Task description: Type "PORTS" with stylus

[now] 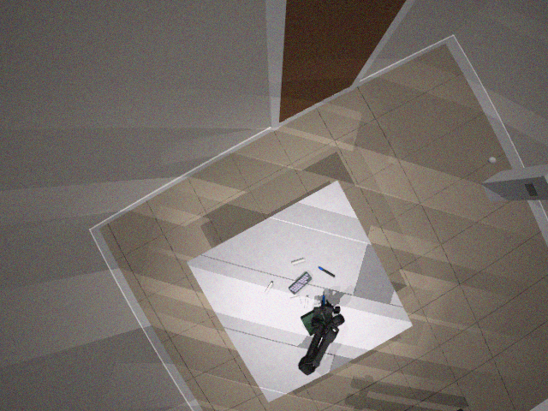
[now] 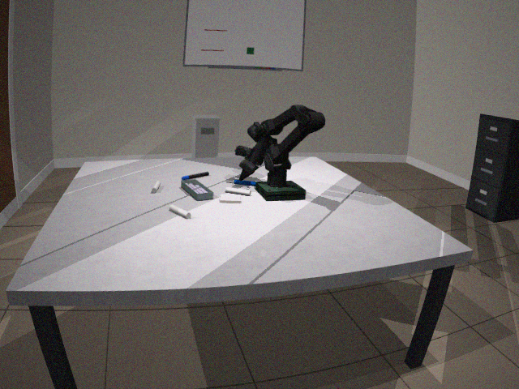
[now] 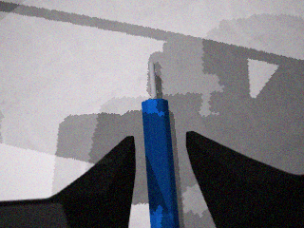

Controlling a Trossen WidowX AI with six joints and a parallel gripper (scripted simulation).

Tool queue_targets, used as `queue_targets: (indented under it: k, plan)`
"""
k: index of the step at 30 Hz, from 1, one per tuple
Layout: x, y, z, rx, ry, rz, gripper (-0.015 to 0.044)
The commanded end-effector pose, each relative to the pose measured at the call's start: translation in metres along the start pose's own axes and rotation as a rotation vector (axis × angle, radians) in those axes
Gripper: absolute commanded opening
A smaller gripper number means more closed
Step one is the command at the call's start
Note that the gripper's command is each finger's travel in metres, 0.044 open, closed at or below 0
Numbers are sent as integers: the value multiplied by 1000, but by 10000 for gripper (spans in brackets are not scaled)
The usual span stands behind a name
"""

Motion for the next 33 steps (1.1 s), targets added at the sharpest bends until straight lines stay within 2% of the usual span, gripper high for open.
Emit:
queue_targets:
  k: [1, 17, 22, 25, 33]
  plan:
    - [-2, 3, 0, 2, 2, 2, 150]
    - [-7, 12, -1, 2, 2, 2, 150]
    - [-6, 11, -1, 1, 1, 1, 19]
    - [-6, 11, -1, 1, 1, 1, 0]
    - [-5, 9, -1, 1, 1, 1, 0]
Point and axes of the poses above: the point midway between the two fingers, 35 mm back from their tips, its own y axis out along the fingers, its own z axis across the jaws, x = y × z, the point moved 8 cm from there along -y, back along the fingers, and after that the axes turned 11 degrees about y, right-handed, at the moved point
